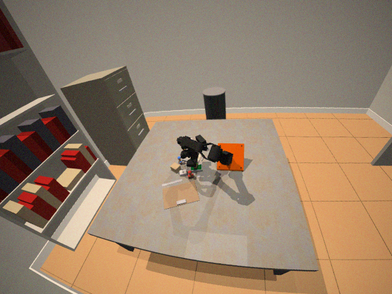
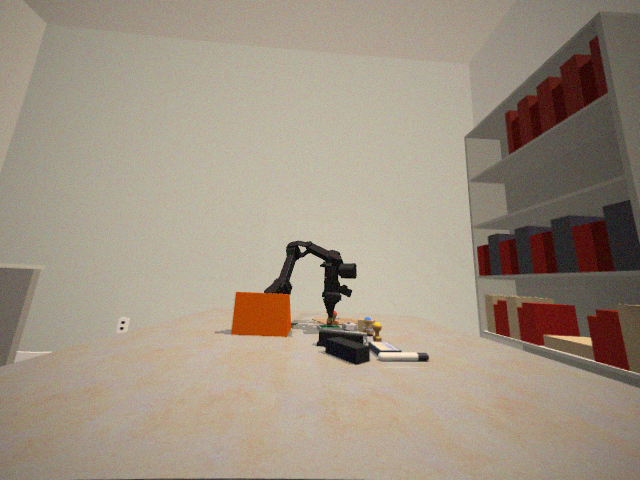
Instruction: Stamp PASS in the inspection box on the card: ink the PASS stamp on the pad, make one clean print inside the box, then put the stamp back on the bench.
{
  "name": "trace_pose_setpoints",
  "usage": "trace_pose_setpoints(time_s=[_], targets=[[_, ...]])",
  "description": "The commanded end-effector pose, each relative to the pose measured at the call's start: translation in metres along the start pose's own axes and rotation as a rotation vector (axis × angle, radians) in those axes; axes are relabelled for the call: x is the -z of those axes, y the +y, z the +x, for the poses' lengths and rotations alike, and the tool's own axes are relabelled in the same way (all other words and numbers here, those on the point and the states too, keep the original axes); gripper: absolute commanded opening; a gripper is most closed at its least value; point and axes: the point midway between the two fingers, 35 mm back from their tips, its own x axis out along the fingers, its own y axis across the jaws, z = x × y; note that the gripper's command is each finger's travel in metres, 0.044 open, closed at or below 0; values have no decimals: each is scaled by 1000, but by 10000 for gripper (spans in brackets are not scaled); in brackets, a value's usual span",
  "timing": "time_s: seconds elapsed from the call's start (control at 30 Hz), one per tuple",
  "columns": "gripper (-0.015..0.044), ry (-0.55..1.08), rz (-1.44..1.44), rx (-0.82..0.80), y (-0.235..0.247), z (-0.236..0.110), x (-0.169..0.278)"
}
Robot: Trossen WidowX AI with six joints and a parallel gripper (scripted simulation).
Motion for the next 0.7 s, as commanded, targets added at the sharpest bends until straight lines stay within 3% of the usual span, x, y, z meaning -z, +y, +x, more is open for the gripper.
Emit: trace_pose_setpoints(time_s=[0.0,0.67], targets=[[0,-4,-9,7,-1,-7,-2],[0,-3,-8,8,-1,-40,-3]])
